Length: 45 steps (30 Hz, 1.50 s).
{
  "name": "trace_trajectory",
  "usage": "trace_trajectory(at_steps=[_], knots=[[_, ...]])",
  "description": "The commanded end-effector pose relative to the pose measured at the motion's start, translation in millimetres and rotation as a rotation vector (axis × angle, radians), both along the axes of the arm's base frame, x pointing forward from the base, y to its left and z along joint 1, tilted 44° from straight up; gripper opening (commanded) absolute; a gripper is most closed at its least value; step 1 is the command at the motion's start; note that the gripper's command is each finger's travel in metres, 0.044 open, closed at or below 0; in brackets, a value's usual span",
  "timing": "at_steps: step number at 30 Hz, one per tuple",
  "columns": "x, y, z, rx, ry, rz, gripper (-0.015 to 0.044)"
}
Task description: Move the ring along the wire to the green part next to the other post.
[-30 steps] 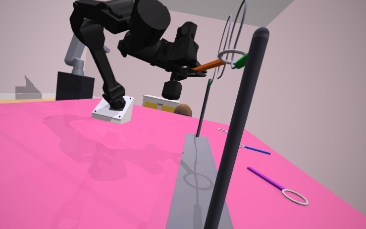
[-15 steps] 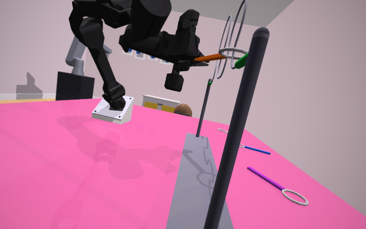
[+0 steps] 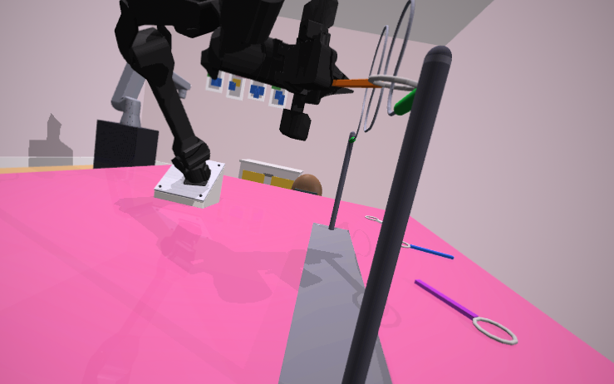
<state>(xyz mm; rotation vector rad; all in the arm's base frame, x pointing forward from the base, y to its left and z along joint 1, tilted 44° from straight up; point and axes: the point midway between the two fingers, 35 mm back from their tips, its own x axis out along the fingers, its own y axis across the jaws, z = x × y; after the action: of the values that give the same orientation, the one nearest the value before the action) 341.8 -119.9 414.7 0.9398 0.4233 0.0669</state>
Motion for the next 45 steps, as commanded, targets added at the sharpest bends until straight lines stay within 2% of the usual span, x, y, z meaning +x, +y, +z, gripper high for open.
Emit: trace_trajectory(at_steps=[1, 16, 25, 37, 45], knots=[[-1, 6, 9, 0.031, -0.015, 0.005, -0.015], [1, 19, 35, 0.188, -0.033, 0.001, -0.015], [2, 22, 45, 0.202, -0.031, -0.001, -0.015], [1, 20, 43, 0.077, -0.007, -0.003, -0.015], [1, 15, 36, -0.065, 0.018, -0.006, -0.015]])
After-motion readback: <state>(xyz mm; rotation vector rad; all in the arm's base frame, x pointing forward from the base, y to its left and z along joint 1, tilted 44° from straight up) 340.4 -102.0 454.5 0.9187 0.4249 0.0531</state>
